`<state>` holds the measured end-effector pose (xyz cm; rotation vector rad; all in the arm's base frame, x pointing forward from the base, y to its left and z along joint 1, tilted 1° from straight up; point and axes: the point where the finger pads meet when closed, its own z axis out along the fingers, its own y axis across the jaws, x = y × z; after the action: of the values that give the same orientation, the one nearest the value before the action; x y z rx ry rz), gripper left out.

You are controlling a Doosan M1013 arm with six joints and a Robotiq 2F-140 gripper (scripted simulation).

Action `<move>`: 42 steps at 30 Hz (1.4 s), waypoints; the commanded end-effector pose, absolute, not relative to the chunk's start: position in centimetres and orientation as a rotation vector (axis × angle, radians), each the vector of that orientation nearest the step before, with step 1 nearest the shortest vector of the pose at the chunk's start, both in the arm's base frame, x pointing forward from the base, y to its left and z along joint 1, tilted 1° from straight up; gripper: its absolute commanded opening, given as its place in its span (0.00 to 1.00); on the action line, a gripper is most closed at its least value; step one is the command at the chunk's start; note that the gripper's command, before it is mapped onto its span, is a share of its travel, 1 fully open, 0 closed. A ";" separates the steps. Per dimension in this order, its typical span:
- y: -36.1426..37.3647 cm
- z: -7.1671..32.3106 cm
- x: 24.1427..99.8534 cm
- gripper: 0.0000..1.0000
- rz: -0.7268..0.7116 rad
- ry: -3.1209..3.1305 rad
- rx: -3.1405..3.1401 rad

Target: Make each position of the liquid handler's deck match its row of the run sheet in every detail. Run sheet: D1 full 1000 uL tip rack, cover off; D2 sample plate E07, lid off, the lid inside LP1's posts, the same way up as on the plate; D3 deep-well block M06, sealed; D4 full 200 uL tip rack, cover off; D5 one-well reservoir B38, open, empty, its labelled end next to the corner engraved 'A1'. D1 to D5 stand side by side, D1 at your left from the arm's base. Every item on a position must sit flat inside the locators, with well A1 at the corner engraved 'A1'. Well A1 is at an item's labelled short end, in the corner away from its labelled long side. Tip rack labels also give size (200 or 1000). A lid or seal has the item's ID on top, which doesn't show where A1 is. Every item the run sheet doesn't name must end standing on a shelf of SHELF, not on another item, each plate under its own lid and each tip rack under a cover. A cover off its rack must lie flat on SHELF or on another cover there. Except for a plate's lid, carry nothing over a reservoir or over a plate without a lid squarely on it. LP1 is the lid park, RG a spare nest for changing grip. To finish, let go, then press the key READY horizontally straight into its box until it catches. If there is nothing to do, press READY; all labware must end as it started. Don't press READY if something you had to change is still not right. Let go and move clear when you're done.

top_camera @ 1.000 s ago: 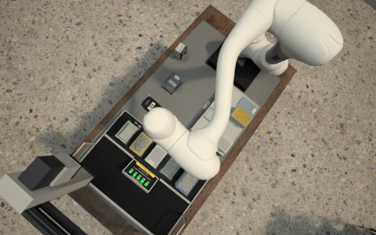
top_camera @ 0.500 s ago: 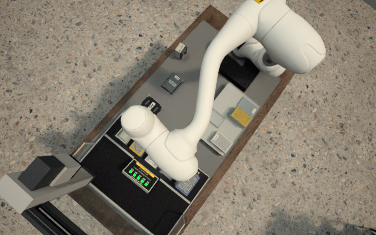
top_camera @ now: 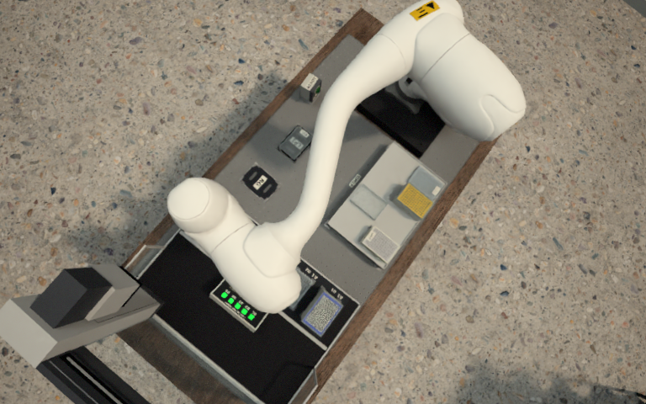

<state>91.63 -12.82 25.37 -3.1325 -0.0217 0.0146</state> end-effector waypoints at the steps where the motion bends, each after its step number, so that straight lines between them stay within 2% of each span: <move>1: -13.6 25.5 92.2 0.79 0.012 -0.022 -3.132; 29: -23.5 25.4 99.0 0.79 0.012 -0.022 -3.132; 42: -23.5 21.7 98.9 0.79 0.012 -0.022 -3.132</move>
<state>98.91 -23.51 22.00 -3.1323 -0.0217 0.0153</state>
